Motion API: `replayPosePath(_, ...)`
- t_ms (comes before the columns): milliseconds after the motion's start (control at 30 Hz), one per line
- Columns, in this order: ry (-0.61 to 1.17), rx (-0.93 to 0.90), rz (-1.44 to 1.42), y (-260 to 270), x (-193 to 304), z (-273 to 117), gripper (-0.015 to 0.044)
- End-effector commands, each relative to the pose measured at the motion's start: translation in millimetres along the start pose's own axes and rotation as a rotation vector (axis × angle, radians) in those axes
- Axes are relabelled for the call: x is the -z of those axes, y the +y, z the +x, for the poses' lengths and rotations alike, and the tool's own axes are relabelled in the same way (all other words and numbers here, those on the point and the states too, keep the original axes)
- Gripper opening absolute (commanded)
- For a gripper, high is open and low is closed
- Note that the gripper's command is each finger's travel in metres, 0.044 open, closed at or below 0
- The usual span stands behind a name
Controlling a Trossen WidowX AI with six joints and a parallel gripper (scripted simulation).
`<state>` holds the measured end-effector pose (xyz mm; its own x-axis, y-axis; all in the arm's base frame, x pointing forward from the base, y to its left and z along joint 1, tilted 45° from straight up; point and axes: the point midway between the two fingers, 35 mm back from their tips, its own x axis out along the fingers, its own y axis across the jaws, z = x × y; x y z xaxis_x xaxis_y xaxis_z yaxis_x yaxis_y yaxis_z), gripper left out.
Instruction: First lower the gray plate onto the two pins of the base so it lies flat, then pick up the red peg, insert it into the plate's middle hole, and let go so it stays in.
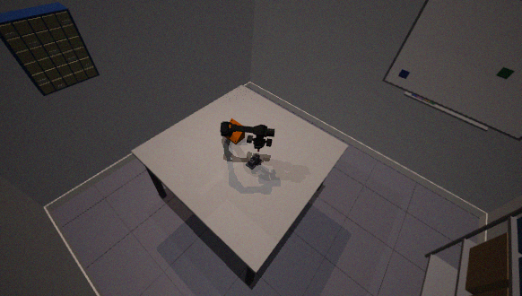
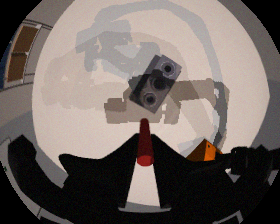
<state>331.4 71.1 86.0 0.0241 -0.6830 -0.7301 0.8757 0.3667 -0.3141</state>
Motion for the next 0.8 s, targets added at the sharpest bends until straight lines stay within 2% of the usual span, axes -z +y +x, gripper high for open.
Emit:
replayPosePath(0,-0.006,0.0,0.001,-2.3,-13.8,-0.3,0.0)
replayPosePath(500,-0.021,0.014,0.005,-17.7,-57.8,1.8,0.0)
replayPosePath(767,-0.021,0.015,0.005,-18.3,-59.3,2.0,0.0)
